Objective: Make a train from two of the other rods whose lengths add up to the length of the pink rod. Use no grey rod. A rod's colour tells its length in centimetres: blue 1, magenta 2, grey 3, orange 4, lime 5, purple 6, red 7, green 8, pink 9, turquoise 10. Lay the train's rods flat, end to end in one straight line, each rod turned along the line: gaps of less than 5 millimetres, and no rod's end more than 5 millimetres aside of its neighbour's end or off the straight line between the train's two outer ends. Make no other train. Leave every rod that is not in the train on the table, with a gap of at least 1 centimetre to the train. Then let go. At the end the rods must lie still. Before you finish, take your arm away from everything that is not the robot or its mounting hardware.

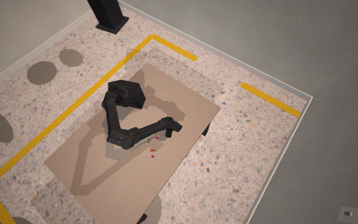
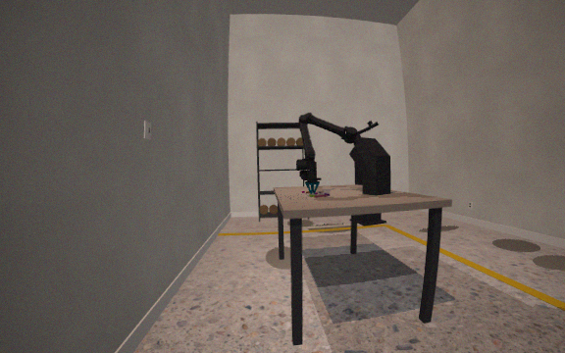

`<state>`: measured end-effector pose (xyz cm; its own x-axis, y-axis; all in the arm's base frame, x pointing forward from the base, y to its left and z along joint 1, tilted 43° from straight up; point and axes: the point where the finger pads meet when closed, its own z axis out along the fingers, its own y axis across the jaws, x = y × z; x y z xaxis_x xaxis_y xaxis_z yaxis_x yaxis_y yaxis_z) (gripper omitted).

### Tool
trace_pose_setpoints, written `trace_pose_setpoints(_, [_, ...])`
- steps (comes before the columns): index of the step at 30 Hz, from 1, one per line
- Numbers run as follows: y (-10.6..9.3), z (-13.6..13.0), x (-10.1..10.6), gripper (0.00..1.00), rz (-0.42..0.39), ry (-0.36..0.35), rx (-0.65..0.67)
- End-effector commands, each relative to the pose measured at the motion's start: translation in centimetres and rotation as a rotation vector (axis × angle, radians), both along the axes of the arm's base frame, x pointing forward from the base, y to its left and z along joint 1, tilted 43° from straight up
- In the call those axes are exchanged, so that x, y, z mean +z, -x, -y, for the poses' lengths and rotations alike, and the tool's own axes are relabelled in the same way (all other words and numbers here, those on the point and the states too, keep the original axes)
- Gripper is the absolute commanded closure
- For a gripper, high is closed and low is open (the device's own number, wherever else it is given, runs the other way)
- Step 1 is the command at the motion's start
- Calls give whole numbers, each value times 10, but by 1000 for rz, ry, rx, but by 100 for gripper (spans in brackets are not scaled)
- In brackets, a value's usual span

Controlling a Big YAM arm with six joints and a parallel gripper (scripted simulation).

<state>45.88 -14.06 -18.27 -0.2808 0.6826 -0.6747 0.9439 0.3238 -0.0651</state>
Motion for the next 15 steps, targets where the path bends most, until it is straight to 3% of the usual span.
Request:
trace_pose_setpoints(1, [-5, -2, -1, 76, 23, 0, -3])
trace_pose_setpoints(15, [-6, -5, -2, 76, 21, 0, 0])
